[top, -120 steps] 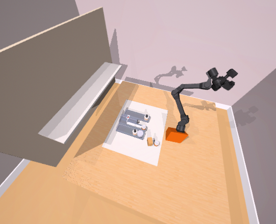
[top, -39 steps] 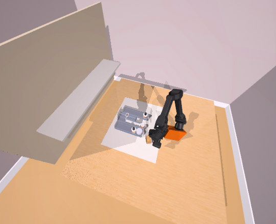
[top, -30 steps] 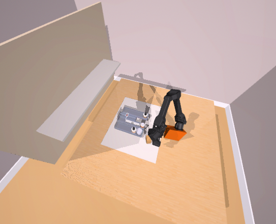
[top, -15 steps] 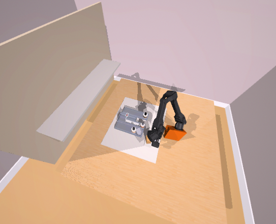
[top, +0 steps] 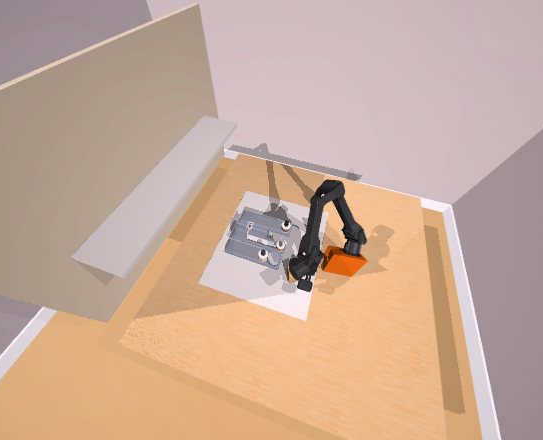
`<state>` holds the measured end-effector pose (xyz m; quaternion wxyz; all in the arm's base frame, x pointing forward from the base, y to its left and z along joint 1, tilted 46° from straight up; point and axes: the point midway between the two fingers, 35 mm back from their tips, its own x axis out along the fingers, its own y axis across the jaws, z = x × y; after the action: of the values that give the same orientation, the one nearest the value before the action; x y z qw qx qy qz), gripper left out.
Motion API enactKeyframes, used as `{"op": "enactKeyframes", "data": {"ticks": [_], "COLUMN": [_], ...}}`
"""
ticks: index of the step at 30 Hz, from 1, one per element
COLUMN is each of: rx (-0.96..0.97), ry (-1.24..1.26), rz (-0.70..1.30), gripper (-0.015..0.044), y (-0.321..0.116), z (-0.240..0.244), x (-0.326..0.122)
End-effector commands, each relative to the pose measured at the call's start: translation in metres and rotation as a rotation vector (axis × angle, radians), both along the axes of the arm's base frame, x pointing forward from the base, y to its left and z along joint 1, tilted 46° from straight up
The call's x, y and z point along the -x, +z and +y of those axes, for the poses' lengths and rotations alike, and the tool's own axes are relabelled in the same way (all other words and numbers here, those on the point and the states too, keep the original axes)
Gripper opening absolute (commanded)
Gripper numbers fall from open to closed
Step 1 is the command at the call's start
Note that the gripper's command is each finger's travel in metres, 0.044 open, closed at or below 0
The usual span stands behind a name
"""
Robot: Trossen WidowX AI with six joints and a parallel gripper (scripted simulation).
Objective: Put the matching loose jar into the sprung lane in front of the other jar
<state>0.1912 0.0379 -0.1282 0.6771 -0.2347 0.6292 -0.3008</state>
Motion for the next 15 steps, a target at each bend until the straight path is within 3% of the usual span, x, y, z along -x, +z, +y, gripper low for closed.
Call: {"op": "enactKeyframes", "data": {"ticks": [1, 9, 15], "rx": [0.006, 0.008, 0.008], "ry": [0.005, 0.005, 0.005], "rz": [0.002, 0.002, 0.002], "gripper": [0.044, 0.044, 0.0282], "y": [-0.0048, -0.0115, -0.0115], "z": [-0.006, -0.0135, -0.0135], "x": [0.0005, 0.0007, 0.0007]}}
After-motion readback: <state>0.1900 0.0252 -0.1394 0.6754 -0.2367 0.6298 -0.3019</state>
